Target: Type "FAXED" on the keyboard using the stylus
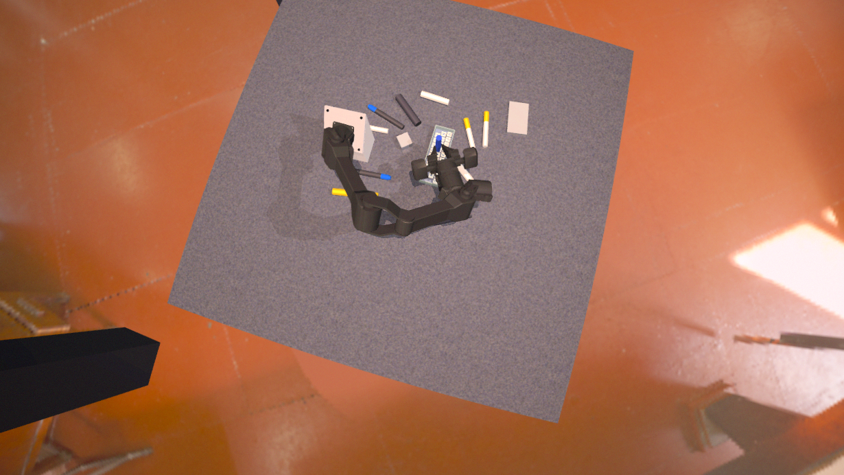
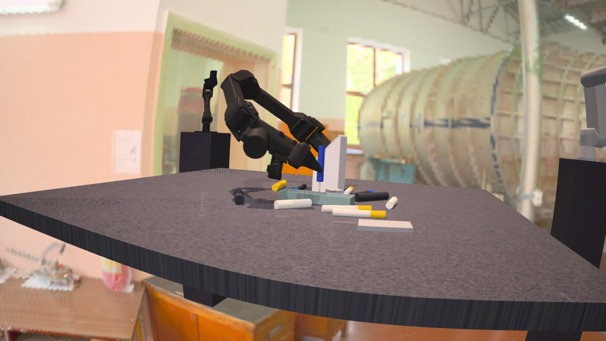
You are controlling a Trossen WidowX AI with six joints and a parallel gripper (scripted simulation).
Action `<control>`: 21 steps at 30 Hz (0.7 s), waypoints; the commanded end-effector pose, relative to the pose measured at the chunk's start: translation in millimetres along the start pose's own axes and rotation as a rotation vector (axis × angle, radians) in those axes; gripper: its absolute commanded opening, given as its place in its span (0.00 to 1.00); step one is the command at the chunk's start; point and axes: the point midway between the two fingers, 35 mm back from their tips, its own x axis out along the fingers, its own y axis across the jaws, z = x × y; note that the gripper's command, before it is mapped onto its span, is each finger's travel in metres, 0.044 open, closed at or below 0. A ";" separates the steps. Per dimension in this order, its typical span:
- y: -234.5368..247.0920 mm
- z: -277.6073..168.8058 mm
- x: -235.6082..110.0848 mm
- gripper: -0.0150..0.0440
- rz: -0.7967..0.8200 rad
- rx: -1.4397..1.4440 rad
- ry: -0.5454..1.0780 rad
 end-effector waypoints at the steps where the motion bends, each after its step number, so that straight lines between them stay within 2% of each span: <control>1: 0.2 2.6 0.7 0.39 0.001 -0.003 -0.005; 21: 0.2 9.3 4.4 0.39 0.000 -0.003 -0.006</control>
